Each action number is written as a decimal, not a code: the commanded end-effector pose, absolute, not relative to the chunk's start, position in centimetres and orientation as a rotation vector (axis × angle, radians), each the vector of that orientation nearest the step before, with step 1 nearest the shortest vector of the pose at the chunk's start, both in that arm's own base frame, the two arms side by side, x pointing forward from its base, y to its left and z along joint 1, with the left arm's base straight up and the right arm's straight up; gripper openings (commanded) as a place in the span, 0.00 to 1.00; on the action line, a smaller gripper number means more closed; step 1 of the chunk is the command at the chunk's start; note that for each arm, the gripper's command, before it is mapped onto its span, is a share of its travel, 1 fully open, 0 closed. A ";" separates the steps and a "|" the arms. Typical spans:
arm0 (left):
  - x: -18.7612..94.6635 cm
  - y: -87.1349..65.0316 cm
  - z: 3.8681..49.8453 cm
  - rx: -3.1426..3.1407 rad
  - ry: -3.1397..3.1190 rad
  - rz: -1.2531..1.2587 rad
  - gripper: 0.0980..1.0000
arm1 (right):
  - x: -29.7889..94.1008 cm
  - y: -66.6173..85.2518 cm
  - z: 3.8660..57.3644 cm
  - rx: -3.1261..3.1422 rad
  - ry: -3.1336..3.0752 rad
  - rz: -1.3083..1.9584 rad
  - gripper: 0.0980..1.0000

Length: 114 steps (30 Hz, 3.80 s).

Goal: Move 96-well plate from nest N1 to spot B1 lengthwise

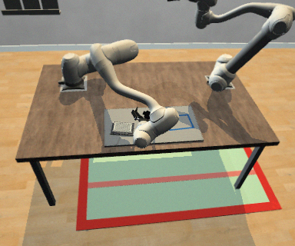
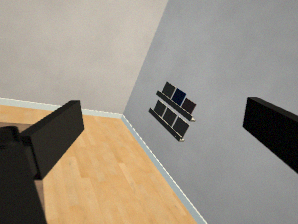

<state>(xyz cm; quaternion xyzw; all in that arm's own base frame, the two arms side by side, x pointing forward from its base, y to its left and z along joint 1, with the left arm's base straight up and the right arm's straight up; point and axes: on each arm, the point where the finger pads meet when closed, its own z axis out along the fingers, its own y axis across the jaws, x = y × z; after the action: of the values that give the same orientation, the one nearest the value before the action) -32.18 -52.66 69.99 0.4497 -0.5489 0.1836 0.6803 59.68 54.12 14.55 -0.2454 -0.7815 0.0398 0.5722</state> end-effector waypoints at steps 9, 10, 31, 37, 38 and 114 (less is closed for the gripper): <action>-30.3 -51.1 71.0 1.280 -0.954 0.200 1.00 | 59.7 54.1 14.7 -0.575 -1.834 0.092 1.00; -30.2 -50.9 70.9 1.303 -0.931 0.181 1.00 | 59.7 54.1 14.7 -0.575 -1.834 0.092 1.00; -28.0 -46.9 67.3 1.667 -0.567 -0.144 1.00 | 59.7 54.1 14.7 -0.575 -1.834 0.092 1.00; -27.5 -44.9 65.2 1.790 -0.451 -0.249 1.00 | 59.7 54.1 14.7 -0.575 -1.834 0.092 1.00; -27.4 -44.5 64.9 1.810 -0.432 -0.265 1.00 | 59.7 54.1 14.7 -0.575 -1.834 0.092 1.00; -22.2 -14.8 47.6 2.843 0.314 -0.617 1.00 | 59.7 54.1 14.7 -0.575 -1.834 0.092 1.00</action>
<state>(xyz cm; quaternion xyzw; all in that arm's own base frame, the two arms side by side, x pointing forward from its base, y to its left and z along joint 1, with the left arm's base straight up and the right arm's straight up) -22.25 -15.03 47.63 0.9656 0.1056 -0.2103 0.1107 59.68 54.12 14.55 -0.2454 -0.7815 0.0398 0.5722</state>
